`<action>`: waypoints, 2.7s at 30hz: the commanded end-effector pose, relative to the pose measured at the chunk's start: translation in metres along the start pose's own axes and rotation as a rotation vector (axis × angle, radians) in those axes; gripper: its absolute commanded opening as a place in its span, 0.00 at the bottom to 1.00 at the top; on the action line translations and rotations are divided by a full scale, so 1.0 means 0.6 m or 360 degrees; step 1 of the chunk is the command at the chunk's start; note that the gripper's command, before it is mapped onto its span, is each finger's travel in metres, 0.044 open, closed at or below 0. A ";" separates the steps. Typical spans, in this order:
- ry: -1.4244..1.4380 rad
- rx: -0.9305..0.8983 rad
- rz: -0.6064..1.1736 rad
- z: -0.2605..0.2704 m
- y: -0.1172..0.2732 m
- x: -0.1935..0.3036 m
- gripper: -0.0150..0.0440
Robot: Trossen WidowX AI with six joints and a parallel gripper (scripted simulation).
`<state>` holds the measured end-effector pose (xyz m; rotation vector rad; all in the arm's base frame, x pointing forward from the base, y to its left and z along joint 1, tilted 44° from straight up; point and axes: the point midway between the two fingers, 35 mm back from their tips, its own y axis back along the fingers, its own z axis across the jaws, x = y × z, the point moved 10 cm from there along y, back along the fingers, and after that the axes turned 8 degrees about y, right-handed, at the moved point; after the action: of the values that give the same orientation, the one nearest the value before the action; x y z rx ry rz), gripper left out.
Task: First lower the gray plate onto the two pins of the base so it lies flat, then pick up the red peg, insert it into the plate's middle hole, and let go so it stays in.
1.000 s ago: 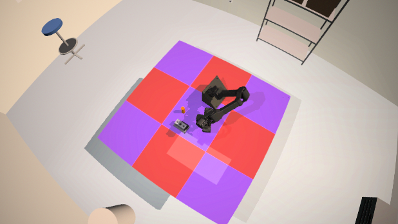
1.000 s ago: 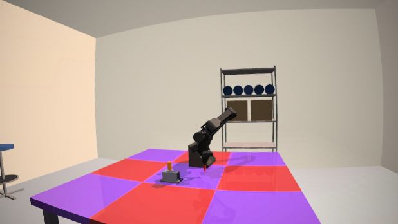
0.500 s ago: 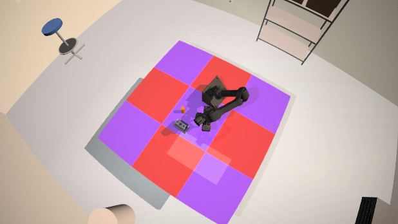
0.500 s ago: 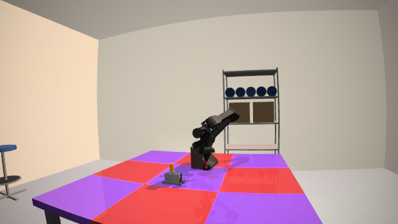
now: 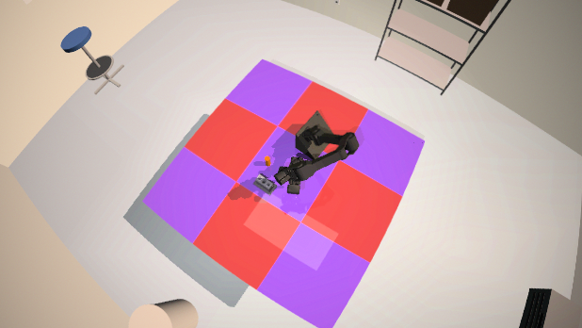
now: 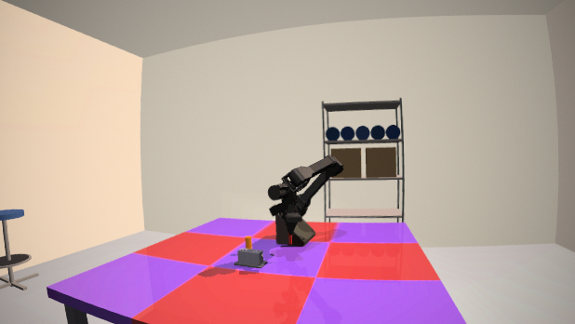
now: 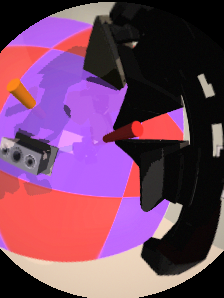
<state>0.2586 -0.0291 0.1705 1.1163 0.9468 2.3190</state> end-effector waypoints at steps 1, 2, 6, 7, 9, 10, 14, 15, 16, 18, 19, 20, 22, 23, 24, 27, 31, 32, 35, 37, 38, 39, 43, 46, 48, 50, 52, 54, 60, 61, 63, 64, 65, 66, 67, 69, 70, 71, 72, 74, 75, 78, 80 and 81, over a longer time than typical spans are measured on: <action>0.0017 0.0003 -0.0015 0.006 0.004 -0.020 0.25; 0.0017 0.0003 -0.0015 0.006 0.004 -0.025 0.25; 0.0018 0.0003 -0.0017 0.008 0.006 -0.045 0.25; 0.0018 0.0003 -0.0017 0.009 0.006 -0.049 0.25; 0.0019 0.0003 -0.0018 0.009 0.007 -0.059 0.25; 0.0019 0.0003 -0.0018 0.009 0.007 -0.064 0.25; 0.0020 0.0003 -0.0019 0.009 0.008 -0.084 0.25; 0.0021 0.0003 -0.0019 0.009 0.008 -0.089 0.25; 0.0021 0.0003 -0.0020 0.009 0.009 -0.095 0.25; 0.0022 0.0002 -0.0020 0.008 0.009 -0.105 0.25; 0.0022 0.0002 -0.0020 0.007 0.009 -0.110 0.25; 0.0022 0.0002 -0.0020 0.007 0.009 -0.115 0.25; 0.0023 0.0002 -0.0020 0.006 0.009 -0.125 0.25; 0.0024 0.0002 -0.0020 0.005 0.009 -0.130 0.25; 0.0024 0.0001 -0.0020 0.004 0.009 -0.136 0.25; 0.0025 0.0001 -0.0020 0.002 0.009 -0.151 0.25; 0.0027 0.0000 -0.0020 -0.002 0.009 -0.172 0.25; 0.0027 -0.0001 -0.0020 -0.004 0.009 -0.177 0.25; 0.0028 -0.0002 -0.0019 -0.008 0.008 -0.193 0.25; 0.0029 -0.0003 -0.0019 -0.010 0.008 -0.203 0.25; 0.0030 -0.0003 -0.0018 -0.012 0.007 -0.209 0.25; 0.0030 -0.0004 -0.0018 -0.014 0.007 -0.214 0.25; 0.0032 -0.0006 -0.0017 -0.020 0.006 -0.233 0.25; 0.0033 -0.0007 -0.0016 -0.025 0.004 -0.248 0.25; 0.0034 -0.0008 -0.0015 -0.029 0.003 -0.257 0.25; 0.0035 -0.0009 -0.0014 -0.033 0.002 -0.267 0.25; 0.0035 -0.0010 -0.0014 -0.036 0.002 -0.273 0.25; 0.0036 -0.0010 -0.0014 -0.036 0.001 -0.274 0.25; 0.0036 -0.0010 -0.0014 -0.036 0.001 -0.274 0.25; 0.0036 -0.0010 -0.0014 -0.036 0.001 -0.274 0.25; 0.0036 -0.0010 -0.0014 -0.036 0.001 -0.274 0.25; 0.0036 -0.0010 -0.0014 -0.036 0.001 -0.274 0.25; 0.0036 -0.0010 -0.0014 -0.036 0.001 -0.274 0.25; 0.0036 -0.0010 -0.0014 -0.036 0.001 -0.274 0.25; 0.0036 -0.0010 -0.0014 -0.036 0.001 -0.274 0.25; 0.0036 -0.0010 -0.0014 -0.036 0.002 -0.274 0.25; 0.0036 -0.0010 -0.0014 -0.035 0.002 -0.275 0.25; 0.0036 -0.0010 -0.0014 -0.034 0.002 -0.276 0.25; 0.0036 -0.0010 -0.0014 -0.034 0.002 -0.277 0.25; 0.0036 -0.0010 -0.0014 -0.034 0.002 -0.277 0.25; 0.0036 -0.0010 -0.0014 -0.034 0.002 -0.277 0.25; 0.0036 -0.0010 -0.0014 -0.034 0.002 -0.277 0.25; 0.0036 -0.0010 -0.0014 -0.034 0.002 -0.277 0.25; 0.0036 -0.0010 -0.0014 -0.034 0.002 -0.277 0.25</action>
<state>0.3416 -0.1371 0.0738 1.0896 0.9411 2.3300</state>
